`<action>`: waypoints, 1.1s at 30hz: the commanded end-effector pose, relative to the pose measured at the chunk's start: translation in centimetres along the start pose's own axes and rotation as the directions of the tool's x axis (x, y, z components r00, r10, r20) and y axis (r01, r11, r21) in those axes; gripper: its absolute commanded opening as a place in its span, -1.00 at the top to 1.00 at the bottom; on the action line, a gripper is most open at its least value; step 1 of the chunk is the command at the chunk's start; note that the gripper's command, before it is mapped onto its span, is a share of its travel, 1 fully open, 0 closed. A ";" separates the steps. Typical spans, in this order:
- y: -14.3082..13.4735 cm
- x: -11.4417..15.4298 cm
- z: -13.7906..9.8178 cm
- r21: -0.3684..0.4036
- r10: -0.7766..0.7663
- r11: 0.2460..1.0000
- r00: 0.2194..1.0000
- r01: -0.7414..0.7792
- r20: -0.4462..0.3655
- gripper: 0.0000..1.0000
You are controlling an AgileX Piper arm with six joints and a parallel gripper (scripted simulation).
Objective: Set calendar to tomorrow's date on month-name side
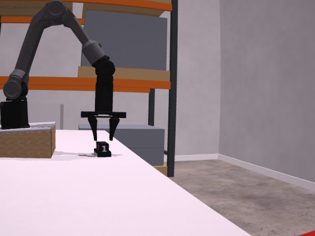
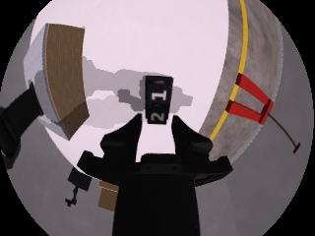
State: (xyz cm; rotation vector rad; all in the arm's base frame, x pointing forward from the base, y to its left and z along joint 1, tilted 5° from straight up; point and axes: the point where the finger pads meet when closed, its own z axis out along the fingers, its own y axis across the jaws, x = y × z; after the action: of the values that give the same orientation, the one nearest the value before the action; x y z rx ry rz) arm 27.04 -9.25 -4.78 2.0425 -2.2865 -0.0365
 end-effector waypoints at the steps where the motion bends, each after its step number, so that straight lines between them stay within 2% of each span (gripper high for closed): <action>1: 0.1 0.0 0.0 0.000 0.000 1.000 1.000 0.000 0.000 -0.27; 23: 0.1 0.0 0.0 0.000 0.000 1.000 1.000 0.000 0.000 -0.27; 33: 0.1 0.0 0.7 -0.003 0.001 1.000 1.000 -0.001 0.000 -0.27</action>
State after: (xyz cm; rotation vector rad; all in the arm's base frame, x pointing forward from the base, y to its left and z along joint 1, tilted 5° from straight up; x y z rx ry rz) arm 27.00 -9.27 -5.31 2.0437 -2.2859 -0.0354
